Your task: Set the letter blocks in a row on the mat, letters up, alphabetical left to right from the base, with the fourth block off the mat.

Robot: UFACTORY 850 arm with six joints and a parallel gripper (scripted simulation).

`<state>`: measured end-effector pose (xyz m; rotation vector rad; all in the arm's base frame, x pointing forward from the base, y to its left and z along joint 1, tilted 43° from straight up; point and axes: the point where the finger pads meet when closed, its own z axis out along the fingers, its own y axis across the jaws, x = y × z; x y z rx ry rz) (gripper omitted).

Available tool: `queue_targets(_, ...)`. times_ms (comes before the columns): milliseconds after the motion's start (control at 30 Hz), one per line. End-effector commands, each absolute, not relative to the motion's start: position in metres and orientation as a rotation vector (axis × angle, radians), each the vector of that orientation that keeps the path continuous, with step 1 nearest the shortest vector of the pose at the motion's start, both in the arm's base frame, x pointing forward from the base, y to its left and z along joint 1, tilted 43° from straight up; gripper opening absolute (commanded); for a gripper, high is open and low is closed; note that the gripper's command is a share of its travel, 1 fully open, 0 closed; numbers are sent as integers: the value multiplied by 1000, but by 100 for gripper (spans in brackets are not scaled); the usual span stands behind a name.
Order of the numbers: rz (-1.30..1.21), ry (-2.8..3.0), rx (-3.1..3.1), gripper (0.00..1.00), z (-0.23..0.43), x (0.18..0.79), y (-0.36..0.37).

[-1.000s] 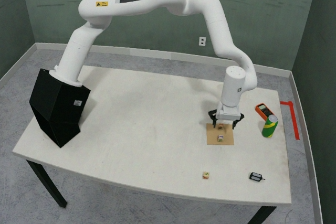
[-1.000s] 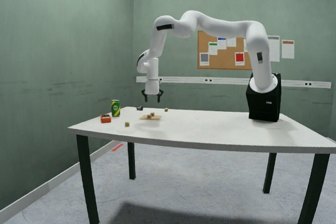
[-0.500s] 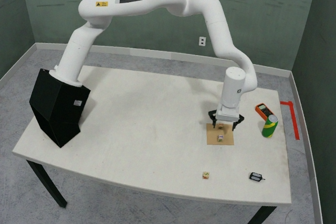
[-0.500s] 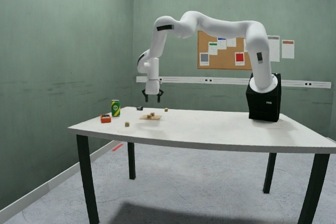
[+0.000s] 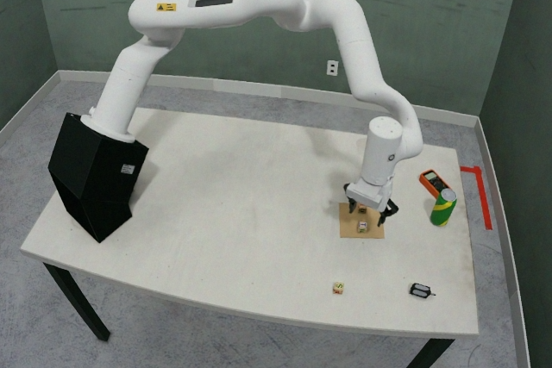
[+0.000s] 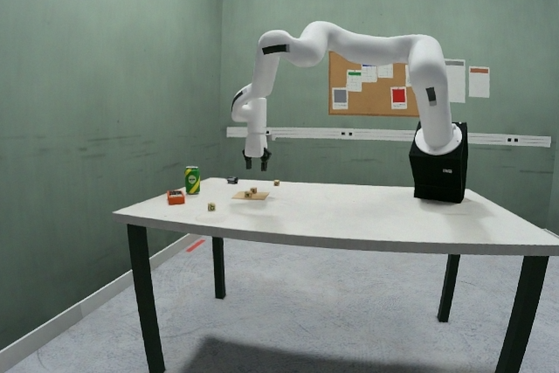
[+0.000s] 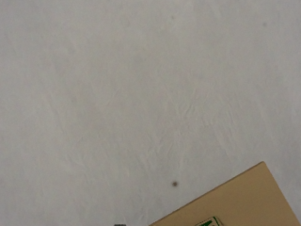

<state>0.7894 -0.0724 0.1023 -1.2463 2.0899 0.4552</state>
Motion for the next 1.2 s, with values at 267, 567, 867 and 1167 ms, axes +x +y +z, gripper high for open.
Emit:
queue_targets(267, 606, 2315, -899, 100, 87, 790, -91)
queue_targets(567, 707, 2447, -613, 100, 75, 789, -104)
queue_targets(867, 796, 2542, -334, 100, 63, 788, -116)
queue_targets(1167, 884, 2616, -18, 100, 50, 786, -129)
